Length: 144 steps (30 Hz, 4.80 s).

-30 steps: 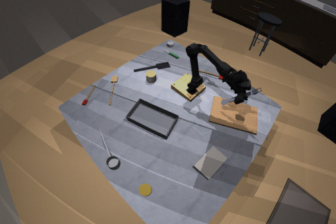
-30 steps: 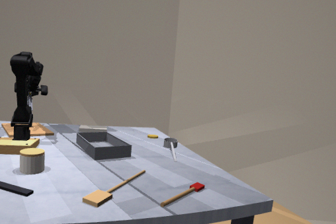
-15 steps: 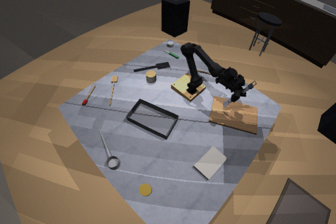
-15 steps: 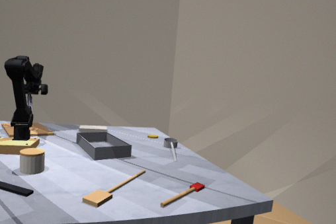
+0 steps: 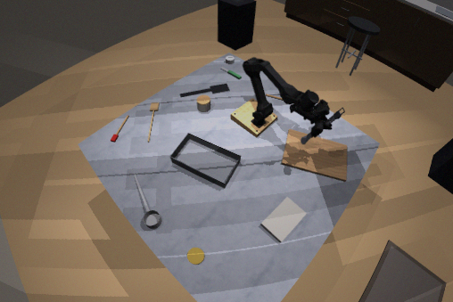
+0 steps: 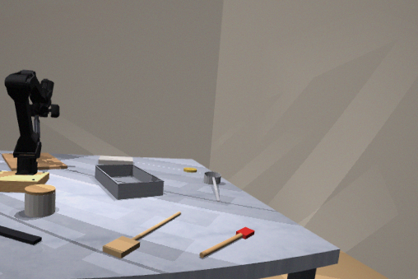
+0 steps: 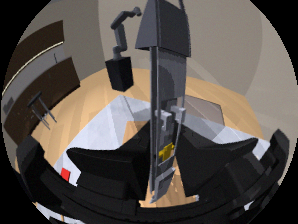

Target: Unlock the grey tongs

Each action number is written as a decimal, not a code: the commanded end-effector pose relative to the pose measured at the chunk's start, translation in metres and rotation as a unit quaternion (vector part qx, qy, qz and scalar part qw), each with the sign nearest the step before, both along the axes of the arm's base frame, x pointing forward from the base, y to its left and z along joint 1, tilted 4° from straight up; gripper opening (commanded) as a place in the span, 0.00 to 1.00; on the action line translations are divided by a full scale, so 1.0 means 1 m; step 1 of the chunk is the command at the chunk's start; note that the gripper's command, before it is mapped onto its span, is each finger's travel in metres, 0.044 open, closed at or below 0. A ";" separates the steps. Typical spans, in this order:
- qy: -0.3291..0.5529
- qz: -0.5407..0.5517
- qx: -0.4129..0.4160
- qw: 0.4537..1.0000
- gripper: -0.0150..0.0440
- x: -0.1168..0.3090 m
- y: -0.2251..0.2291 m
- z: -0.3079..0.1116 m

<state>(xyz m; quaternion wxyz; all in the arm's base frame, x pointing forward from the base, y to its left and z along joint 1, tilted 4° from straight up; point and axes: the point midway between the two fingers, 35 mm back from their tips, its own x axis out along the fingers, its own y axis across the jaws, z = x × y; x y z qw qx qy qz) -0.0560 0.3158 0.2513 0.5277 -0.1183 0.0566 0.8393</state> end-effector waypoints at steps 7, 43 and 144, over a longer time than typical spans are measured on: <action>0.002 0.002 0.003 1.000 0.00 -0.001 0.000 0.002; -0.036 -0.018 -0.153 0.987 0.00 -0.005 0.030 -0.012; -0.246 -0.014 -0.507 0.826 0.00 -0.019 0.045 -0.105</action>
